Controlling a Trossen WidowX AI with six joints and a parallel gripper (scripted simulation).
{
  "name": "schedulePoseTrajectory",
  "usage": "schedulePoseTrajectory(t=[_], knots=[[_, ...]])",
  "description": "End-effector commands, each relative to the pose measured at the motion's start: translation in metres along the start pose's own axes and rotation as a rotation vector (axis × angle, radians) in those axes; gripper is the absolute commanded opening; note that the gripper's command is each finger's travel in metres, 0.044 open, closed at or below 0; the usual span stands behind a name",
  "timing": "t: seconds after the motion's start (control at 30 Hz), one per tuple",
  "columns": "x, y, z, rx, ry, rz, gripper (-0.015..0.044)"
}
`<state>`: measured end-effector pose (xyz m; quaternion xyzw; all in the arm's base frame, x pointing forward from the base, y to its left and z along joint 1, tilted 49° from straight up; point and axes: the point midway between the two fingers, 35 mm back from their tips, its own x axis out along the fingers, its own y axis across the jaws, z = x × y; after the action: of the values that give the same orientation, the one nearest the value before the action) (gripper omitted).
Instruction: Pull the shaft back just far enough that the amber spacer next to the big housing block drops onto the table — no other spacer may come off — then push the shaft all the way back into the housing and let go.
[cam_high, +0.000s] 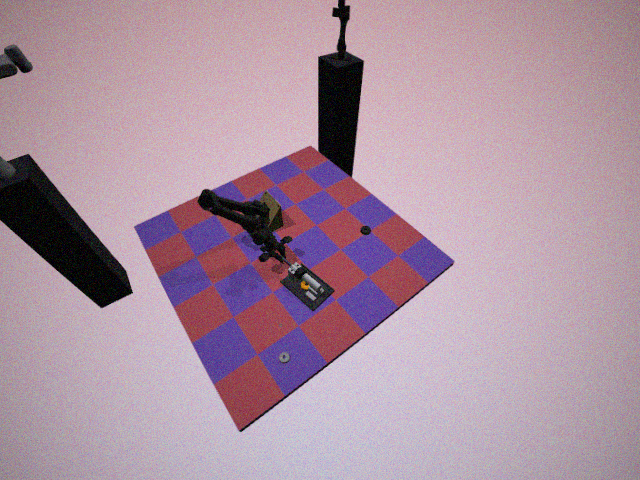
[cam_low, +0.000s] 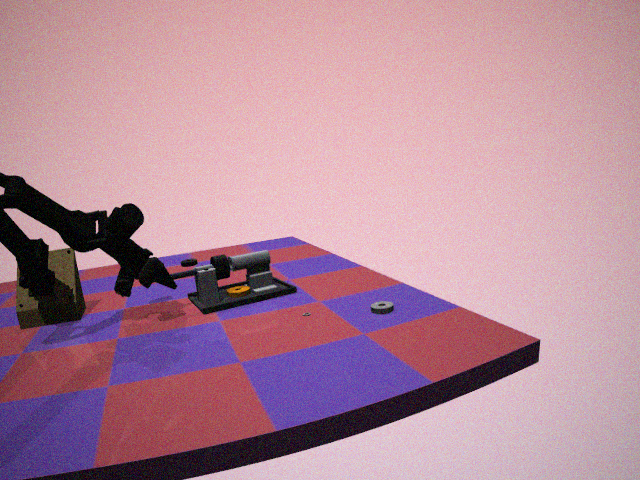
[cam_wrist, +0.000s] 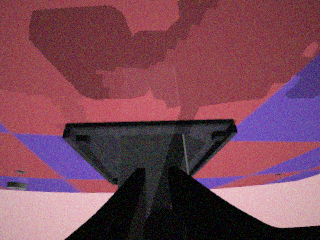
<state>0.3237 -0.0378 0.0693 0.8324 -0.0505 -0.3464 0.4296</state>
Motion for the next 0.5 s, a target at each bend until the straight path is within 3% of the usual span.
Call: schedulePoseTrajectory(t=[0.0,0.47], knots=[[0.0022,0.0003,-0.0038,-0.002,0.004,-0.001,0.0],[0.006,0.0004,-0.0077,-0.002,0.004,-0.001,0.0]])
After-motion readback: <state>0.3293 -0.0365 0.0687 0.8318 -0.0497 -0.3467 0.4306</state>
